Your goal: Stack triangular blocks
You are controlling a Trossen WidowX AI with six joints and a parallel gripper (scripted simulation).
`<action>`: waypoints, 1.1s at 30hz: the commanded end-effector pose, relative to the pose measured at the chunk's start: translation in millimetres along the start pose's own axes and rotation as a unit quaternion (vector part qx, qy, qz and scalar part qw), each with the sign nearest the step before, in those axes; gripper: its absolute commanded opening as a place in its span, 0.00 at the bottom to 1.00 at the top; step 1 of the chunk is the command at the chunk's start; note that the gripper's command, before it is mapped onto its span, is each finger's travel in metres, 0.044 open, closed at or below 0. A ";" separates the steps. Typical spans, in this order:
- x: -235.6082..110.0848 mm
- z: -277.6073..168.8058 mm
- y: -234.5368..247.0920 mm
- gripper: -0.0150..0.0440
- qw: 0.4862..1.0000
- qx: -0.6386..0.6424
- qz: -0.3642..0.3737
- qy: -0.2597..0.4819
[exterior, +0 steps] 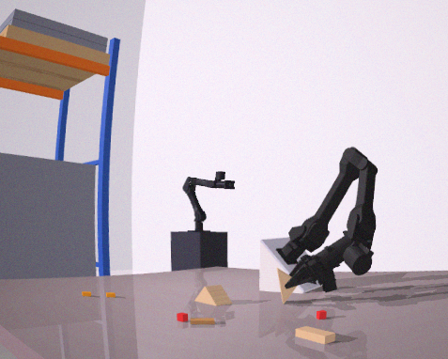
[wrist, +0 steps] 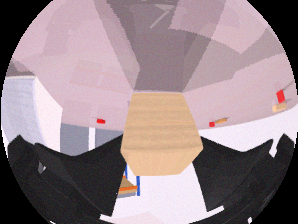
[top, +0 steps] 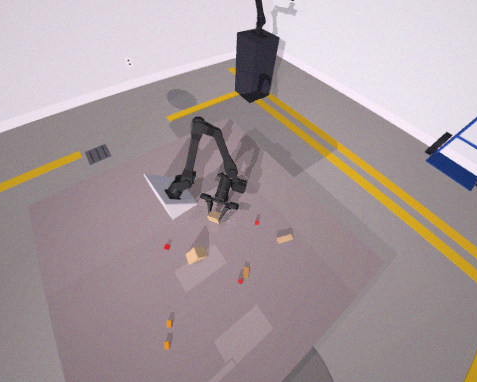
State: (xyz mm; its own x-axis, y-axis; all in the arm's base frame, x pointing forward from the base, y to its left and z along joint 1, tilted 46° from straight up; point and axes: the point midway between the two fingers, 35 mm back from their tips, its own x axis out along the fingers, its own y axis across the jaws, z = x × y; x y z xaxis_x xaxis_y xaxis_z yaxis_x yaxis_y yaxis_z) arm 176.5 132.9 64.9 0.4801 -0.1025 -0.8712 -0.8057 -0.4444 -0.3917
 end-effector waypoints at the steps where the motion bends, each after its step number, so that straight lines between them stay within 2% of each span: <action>1: 0.6 -0.8 0.7 0.48 1.000 -0.001 0.001 -0.001; 13: 0.6 -0.8 0.7 1.00 1.000 -0.001 0.001 -0.001; 22: -0.3 -2.5 0.2 1.00 1.000 -0.001 0.001 -0.001; 30: -45.5 -80.8 -2.0 1.00 1.000 0.001 0.001 0.000; 33: -50.4 -87.7 0.0 1.00 1.000 0.001 0.000 0.001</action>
State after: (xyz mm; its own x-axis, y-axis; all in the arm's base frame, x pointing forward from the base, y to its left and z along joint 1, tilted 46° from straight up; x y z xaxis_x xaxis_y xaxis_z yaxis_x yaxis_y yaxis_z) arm 186.3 67.3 128.5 0.4875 -0.1096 -0.8662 -0.8090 -0.4299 -0.4008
